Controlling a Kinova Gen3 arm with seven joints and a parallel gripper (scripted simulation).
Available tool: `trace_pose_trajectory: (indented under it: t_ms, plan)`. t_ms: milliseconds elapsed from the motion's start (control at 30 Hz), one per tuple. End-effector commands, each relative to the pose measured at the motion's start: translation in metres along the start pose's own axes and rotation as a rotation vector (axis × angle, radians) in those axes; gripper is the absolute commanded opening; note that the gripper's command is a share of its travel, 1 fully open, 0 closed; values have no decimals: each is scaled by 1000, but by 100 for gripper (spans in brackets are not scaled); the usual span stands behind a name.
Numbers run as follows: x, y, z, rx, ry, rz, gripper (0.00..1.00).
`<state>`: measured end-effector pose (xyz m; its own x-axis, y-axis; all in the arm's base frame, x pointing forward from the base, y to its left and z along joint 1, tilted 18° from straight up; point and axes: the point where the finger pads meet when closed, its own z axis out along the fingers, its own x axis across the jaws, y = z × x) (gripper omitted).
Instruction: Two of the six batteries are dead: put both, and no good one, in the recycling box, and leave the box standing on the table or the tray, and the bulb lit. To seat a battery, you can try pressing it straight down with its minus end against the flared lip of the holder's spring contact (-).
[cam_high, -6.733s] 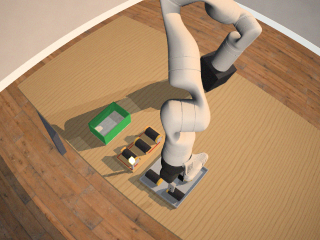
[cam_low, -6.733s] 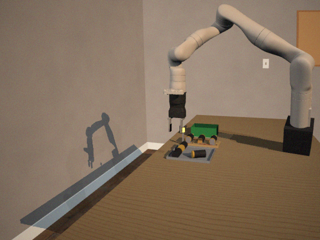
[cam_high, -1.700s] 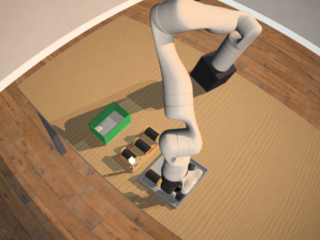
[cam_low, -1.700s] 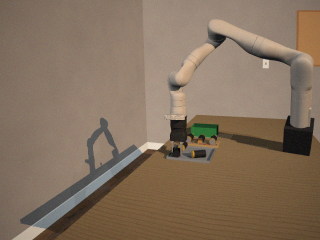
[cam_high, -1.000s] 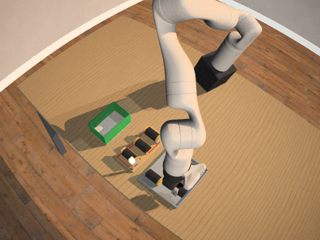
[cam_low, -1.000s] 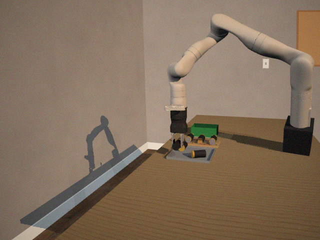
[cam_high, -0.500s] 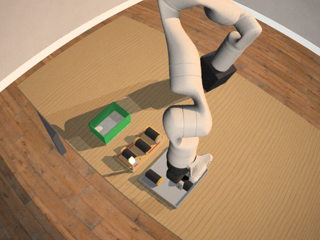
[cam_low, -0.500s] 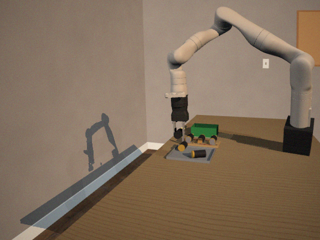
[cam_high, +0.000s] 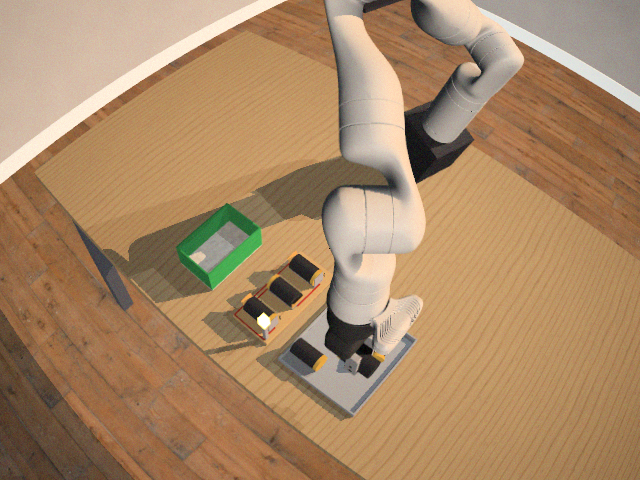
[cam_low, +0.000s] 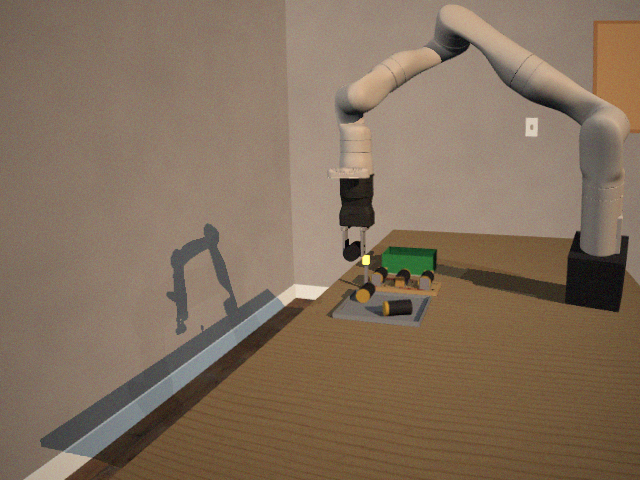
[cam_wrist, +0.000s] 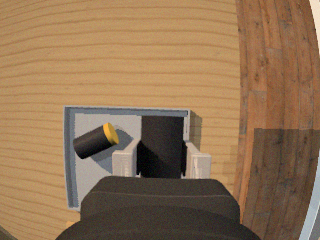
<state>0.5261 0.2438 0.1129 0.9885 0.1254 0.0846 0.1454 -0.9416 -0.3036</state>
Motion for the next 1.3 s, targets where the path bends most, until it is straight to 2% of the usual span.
trace_pose_trajectory:
  t_ms: [0, 300, 467, 667, 733, 1233, 1267]
  plan:
    - [0, 4, -1, -1, 2, 2, 57]
    - [-4, 20, -1, -1, 2, 2, 57]
    - [-9, 43, -1, -1, 2, 2, 57]
    - [-18, 82, -1, -1, 2, 2, 57]
    - [-18, 82, -1, -1, 2, 2, 57]
    - [-50, 218, -1, -1, 2, 2, 57]
    - [-50, 218, -1, -1, 2, 2, 57]
